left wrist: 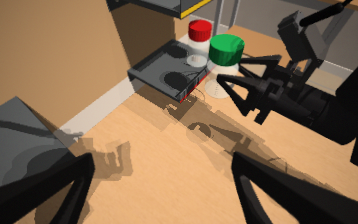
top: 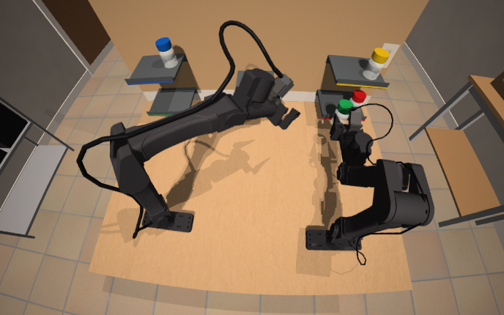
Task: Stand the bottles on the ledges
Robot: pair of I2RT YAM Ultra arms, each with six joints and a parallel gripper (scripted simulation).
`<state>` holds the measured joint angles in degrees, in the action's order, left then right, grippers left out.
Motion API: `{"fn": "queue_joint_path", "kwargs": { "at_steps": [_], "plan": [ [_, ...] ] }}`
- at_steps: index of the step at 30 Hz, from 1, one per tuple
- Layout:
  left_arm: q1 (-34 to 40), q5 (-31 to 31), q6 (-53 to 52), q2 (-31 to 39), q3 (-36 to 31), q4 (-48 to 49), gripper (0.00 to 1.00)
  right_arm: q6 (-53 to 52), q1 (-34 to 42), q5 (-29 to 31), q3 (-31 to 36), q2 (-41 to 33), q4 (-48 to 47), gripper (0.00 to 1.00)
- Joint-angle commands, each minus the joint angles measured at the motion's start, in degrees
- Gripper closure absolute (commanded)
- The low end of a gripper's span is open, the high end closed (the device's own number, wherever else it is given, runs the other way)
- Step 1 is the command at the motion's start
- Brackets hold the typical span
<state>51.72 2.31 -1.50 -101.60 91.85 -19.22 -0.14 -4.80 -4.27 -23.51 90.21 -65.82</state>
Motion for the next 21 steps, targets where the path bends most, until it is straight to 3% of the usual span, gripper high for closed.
{"fn": "queue_joint_path", "kwargs": {
  "at_steps": [1,12,21],
  "plan": [
    [0.1,0.1,0.1,0.5,1.7,-0.3,0.0,0.0,-0.5,-0.4,0.5,-2.8,-1.5,0.5],
    [0.1,0.1,0.1,0.7,1.7,-2.1,0.0,0.0,-0.2,-0.1,-0.1,-2.3,-1.4,0.5],
    [-3.3,0.4,0.2,10.8,3.2,-18.5,0.0,0.0,-0.2,-0.1,-0.1,-2.3,-1.4,0.5]
  ]
}}
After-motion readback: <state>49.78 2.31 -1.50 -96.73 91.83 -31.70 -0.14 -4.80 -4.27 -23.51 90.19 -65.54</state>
